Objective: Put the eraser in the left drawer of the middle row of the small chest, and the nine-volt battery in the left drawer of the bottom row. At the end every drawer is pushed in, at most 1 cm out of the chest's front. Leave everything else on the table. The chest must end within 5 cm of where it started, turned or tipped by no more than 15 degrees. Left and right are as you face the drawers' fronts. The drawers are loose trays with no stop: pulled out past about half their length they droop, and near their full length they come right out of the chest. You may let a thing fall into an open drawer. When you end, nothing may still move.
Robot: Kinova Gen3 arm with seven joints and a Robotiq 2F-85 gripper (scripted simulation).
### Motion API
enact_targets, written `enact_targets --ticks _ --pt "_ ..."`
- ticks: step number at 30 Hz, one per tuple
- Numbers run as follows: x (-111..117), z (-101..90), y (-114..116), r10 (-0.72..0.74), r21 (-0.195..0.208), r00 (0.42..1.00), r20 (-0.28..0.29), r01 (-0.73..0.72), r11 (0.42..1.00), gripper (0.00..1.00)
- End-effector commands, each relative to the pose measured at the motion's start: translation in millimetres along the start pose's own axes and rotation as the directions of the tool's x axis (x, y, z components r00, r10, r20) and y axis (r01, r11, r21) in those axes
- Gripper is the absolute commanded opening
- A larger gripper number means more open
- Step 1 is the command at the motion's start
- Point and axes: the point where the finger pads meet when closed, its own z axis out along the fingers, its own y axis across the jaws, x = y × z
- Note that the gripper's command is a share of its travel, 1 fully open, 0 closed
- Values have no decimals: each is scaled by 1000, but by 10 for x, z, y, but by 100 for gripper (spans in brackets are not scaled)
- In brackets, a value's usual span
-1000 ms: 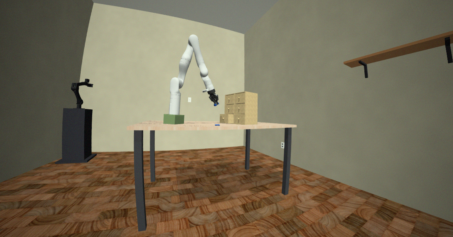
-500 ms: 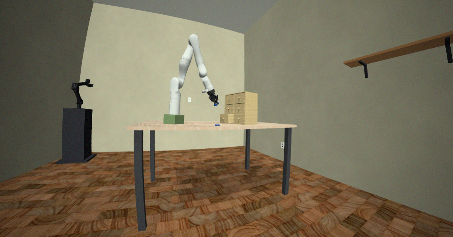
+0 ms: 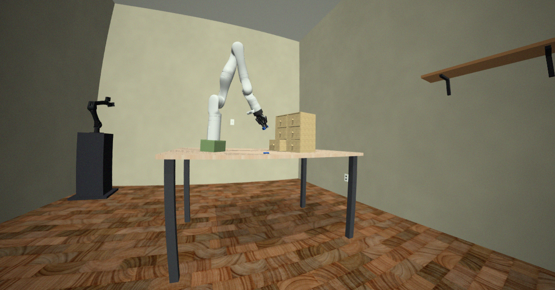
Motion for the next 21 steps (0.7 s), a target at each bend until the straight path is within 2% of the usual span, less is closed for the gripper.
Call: enact_targets --ticks 1,21 --pt "23 1 -5 5 -1 1000 3 -5 1000 23" --pt "24 -1 -9 5 0 999 34 -5 1000 23"
